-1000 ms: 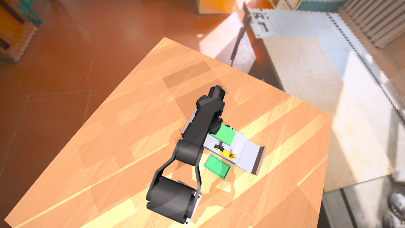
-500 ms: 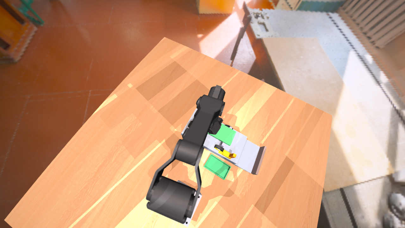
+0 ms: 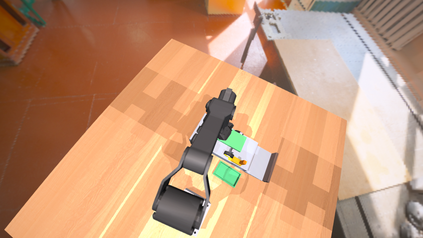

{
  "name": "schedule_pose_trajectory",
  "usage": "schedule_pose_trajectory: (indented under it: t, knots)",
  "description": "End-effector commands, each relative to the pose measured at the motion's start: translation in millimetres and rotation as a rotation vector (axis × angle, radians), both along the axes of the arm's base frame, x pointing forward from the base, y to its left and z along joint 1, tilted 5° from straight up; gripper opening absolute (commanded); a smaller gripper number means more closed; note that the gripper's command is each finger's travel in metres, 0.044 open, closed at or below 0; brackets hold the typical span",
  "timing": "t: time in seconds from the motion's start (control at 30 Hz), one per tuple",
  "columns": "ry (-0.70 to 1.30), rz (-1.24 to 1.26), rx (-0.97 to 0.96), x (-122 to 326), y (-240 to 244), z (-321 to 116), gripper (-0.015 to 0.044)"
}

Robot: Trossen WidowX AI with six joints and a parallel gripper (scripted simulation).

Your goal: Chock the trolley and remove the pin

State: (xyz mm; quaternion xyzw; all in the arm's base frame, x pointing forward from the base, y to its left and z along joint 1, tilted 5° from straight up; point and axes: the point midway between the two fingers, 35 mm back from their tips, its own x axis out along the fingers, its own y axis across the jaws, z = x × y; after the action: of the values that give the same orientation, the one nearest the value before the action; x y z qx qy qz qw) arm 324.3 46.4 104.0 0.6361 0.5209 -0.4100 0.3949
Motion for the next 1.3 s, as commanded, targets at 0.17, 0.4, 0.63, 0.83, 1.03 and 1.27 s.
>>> schedule_pose_trajectory:
  t: [0.17, 0.4, 0.63, 0.83, 1.03, 1.27]
  knots:
    - [-0.008, 0.003, 0.001, -1, -2, 8, 0.0]
    - [-0.008, 0.003, 0.001, -1, -3, 12, 0.0]
    - [-0.008, 0.003, 0.001, -2, -4, 16, 0.0]
    - [-0.008, 0.003, 0.001, -2, -5, 19, 0.0]
    - [-0.008, 0.003, 0.001, -3, -5, 22, 0.0]
    - [-0.008, 0.003, 0.0, -3, -6, 27, 0.0]
